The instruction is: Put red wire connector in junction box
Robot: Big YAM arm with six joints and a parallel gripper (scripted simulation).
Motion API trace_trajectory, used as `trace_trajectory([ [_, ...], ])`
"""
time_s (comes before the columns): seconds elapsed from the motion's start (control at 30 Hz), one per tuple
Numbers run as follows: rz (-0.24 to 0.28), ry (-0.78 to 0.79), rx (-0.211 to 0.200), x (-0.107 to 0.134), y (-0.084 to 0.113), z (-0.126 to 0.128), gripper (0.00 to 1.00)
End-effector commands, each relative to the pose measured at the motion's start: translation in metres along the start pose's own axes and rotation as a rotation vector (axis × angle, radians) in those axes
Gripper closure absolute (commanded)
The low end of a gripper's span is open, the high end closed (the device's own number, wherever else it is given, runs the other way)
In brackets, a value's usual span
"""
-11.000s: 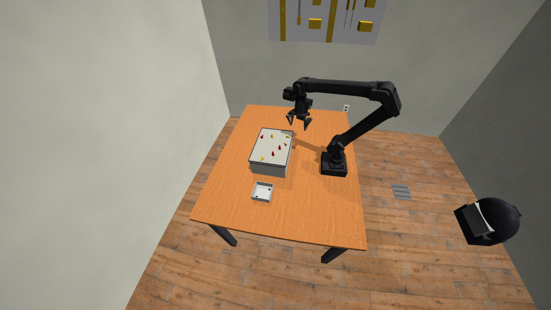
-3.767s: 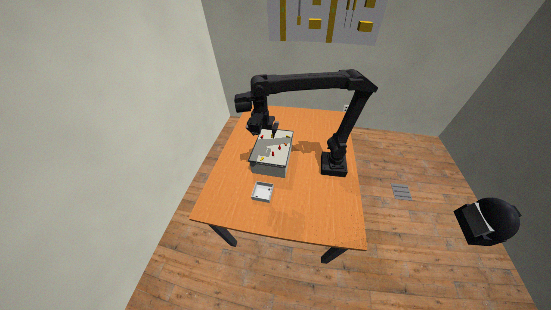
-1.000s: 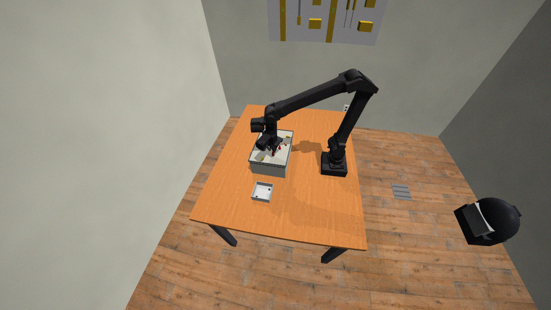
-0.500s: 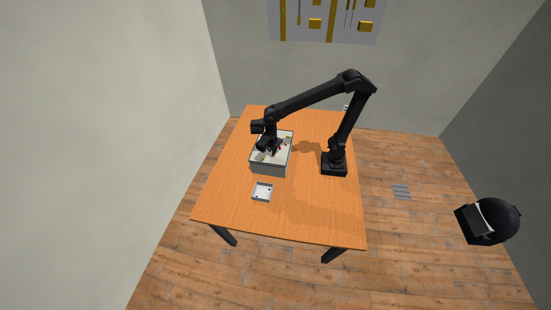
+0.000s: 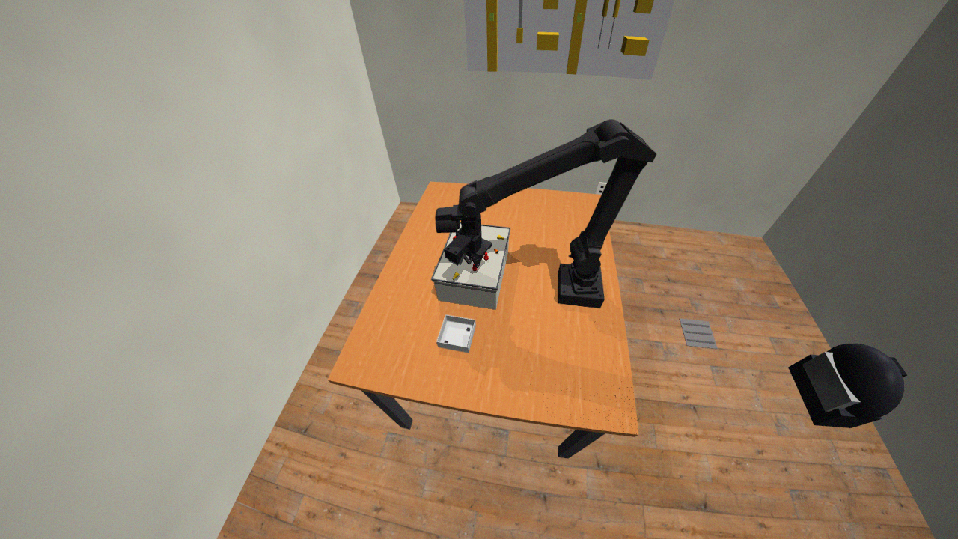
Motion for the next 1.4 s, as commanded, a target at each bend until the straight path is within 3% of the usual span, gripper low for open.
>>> trace_trajectory([
  [0.0,0.005,-0.014,-0.007,0.0,-0.006,0.0,0.71],
  [0.63,-0.005,-0.013,0.004,0.0,-0.001,0.002,0.71],
  [0.97,0.0,-0.014,-0.002,0.0,-0.026,0.001,0.71],
  [1.33,-0.002,-0.014,0.0,0.0,-0.026,0.001,0.71],
  [1.37,-0.002,-0.014,0.001,0.0,-0.025,0.001,0.9],
])
Point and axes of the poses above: the point where the finger pads meet when closed, its own y axis back along the fingers, its own z axis across the jaws, x = y × z, the point moved 1 cm from there along y, back along the fingers, and after that the axes turned 10 degrees about -y, right-handed, at the moved point
